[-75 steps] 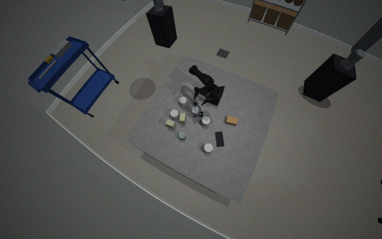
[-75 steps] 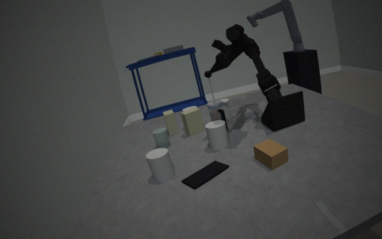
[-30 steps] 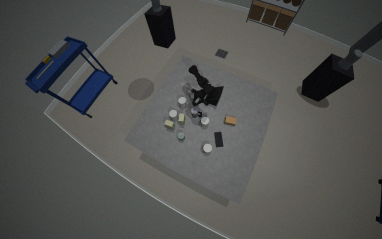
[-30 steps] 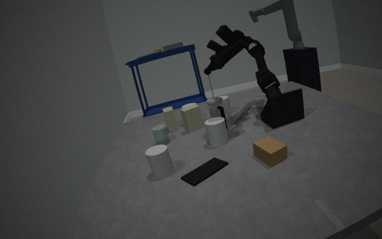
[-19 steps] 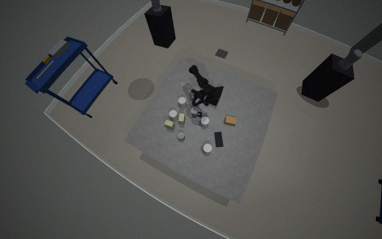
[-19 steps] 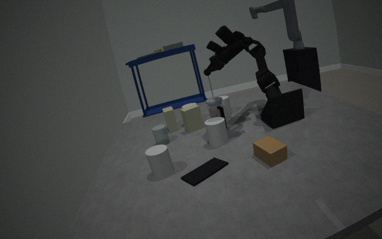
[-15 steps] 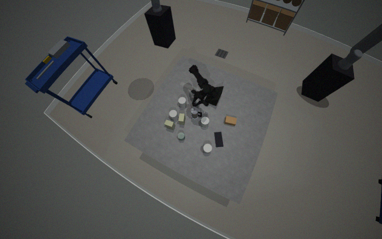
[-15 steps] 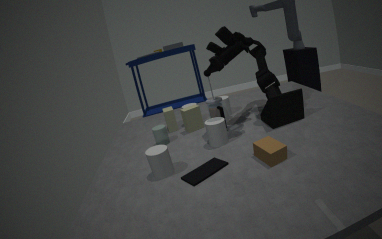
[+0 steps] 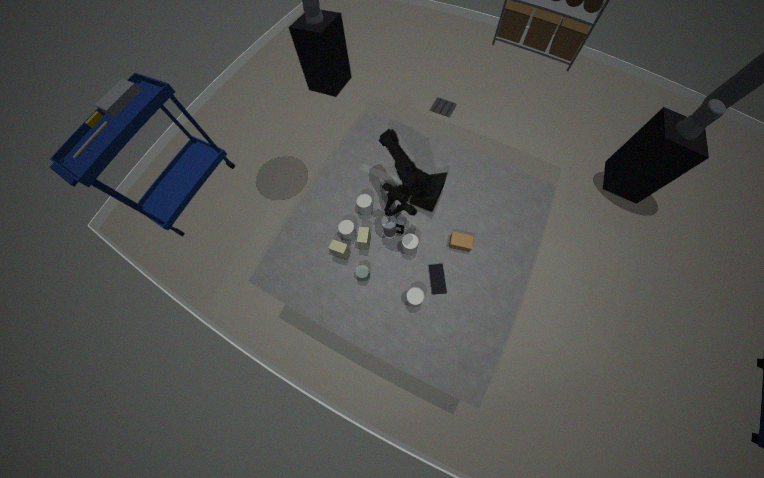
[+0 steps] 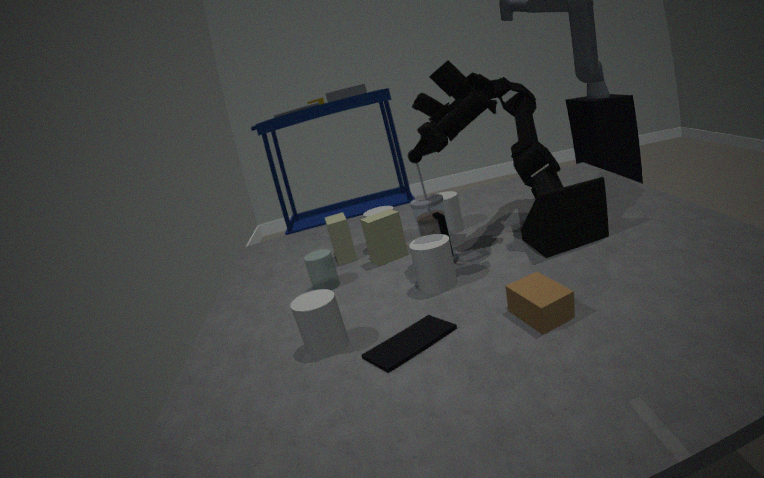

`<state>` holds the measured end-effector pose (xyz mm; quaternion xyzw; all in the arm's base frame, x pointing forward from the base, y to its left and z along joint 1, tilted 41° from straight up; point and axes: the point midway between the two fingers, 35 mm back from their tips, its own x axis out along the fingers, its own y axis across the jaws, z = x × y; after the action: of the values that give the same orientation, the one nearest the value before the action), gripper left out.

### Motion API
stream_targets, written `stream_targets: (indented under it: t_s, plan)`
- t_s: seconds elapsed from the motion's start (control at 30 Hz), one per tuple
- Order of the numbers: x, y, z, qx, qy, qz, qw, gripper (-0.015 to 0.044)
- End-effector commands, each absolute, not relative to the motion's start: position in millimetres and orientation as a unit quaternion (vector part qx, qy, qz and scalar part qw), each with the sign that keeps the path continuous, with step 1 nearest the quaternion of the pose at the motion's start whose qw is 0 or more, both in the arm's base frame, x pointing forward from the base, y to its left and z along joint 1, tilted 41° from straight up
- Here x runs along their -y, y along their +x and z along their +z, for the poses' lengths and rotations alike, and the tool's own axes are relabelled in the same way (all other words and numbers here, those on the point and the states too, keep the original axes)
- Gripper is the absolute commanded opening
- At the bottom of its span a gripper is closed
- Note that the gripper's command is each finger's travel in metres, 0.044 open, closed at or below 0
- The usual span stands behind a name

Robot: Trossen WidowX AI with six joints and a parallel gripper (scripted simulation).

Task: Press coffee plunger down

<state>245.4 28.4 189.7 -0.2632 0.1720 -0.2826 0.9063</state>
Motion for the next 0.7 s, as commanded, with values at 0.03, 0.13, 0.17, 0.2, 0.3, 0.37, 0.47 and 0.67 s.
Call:
stream_targets:
  t_s: [0.03, 0.13, 0.17, 0.2, 0.3, 0.37, 0.47, 0.67]
  plan:
    - [-22, 246, 172, -0.187, -0.266, -0.275, 0.905, 0.0123]
    - [-19, 247, 168, -0.188, -0.265, -0.274, 0.905, 0.0123]
    - [-19, 248, 167, -0.188, -0.265, -0.274, 0.905, 0.0123]
    - [-18, 248, 165, -0.188, -0.265, -0.274, 0.905, 0.0123]
    - [-15, 249, 161, -0.188, -0.265, -0.273, 0.905, 0.0123]
    - [-13, 249, 159, -0.188, -0.265, -0.273, 0.906, 0.0123]
    - [-10, 250, 155, -0.187, -0.265, -0.273, 0.906, 0.0123]
    - [-3, 252, 147, -0.184, -0.266, -0.272, 0.906, 0.0123]
